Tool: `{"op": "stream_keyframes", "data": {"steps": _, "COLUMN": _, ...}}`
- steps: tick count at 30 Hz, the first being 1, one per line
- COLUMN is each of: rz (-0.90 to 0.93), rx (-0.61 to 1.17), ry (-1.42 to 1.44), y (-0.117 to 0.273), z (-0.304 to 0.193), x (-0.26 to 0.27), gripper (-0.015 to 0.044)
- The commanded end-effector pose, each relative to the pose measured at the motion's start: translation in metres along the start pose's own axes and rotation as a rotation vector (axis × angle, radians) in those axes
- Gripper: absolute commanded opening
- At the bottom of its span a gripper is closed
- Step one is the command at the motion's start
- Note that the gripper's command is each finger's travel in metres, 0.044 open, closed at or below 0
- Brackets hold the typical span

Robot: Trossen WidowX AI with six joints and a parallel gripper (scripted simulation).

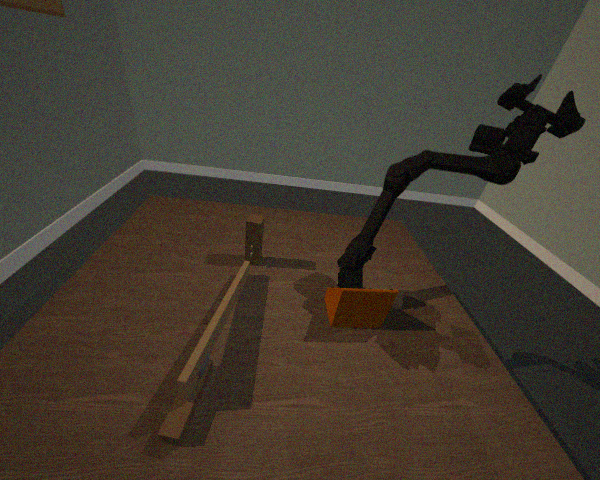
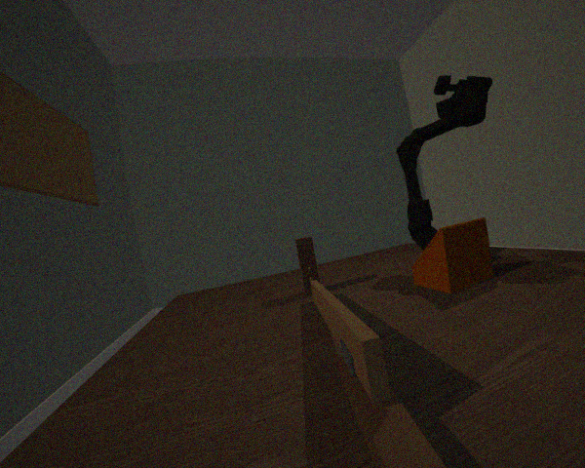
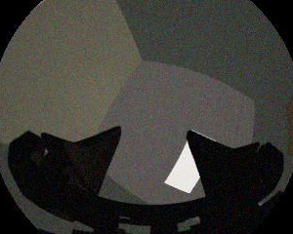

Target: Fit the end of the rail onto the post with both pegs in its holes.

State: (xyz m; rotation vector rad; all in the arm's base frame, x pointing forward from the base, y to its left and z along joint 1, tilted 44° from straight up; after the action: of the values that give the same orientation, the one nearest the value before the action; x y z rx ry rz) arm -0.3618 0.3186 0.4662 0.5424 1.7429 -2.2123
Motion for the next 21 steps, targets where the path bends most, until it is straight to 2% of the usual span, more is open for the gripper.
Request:
{"op": "stream_keyframes", "data": {"steps": 1, "rz": 0.002, "rx": 0.006, "ry": 0.003, "y": 0.000, "z": -0.002, "x": -0.001, "gripper": 0.0426}}
{"op": "stream_keyframes", "data": {"steps": 2, "rz": 0.009, "rx": 0.025, "ry": 0.012, "y": 0.001, "z": -0.009, "x": -0.002, "gripper": 0.0440}}
{"op": "stream_keyframes", "data": {"steps": 12, "rz": 0.090, "rx": 0.389, "ry": 0.152, "y": 0.038, "z": -0.132, "x": -0.059, "gripper": 0.0440}}
{"op": "stream_keyframes", "data": {"steps": 21, "rz": 0.122, "rx": 0.722, "ry": 0.270, "y": 0.096, "z": -0.220, "x": -0.123, "gripper": 0.0440}}
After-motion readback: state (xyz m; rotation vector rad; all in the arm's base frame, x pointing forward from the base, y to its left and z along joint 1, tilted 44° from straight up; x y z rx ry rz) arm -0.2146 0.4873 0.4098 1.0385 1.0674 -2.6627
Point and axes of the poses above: the point midway between the two fingers, 35 mm back from their tips, its own y axis back along the fingers, its own x axis across the jaws, z = x × y, the point moved 4 cm from there along y, back along the fingers, and after that the axes turned 10 degrees about -y, right-handed, at the moved point
